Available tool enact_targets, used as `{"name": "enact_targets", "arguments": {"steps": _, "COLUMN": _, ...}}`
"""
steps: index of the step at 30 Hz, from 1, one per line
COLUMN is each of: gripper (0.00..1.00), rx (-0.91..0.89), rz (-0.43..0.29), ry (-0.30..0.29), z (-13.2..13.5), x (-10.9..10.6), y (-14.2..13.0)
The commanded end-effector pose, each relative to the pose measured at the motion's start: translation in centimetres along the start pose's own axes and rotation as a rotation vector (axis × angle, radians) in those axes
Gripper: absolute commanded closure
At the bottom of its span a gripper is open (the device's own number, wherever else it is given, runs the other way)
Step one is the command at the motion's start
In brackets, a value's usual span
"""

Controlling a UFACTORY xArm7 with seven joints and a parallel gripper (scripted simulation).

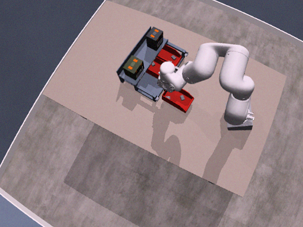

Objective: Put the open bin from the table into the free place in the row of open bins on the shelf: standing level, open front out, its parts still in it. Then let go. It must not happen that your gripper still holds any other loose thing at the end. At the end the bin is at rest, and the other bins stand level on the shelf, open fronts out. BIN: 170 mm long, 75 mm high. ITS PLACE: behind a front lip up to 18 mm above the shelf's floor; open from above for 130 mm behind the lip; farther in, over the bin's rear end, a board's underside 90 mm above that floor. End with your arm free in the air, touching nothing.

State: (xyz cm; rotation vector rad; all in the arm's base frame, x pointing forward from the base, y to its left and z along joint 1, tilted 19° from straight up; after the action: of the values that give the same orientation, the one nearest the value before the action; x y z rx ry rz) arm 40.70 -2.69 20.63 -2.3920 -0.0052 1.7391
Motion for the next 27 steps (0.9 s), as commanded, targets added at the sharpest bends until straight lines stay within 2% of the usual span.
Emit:
{"name": "enact_targets", "arguments": {"steps": 1, "gripper": 1.00, "rx": 0.000, "rz": 0.000, "ry": 0.004, "z": -0.1, "x": -0.1, "y": 0.0}}
{"name": "enact_targets", "arguments": {"steps": 27, "gripper": 1.00, "rx": 0.000, "rz": 0.000, "ry": 0.004, "z": -1.7, "x": -0.1, "y": 0.1}}
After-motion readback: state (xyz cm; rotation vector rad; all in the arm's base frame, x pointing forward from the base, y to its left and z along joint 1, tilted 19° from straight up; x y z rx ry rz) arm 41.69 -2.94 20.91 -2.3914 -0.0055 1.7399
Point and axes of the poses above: the point where the finger pads meet when closed, its own x axis out along the fingers, its own z axis across the jaws, y = z × x, the point moved 9 cm from there along -x, back along the fingers, and after that the axes turned 5 degrees about -x, right-handed, at the moved point
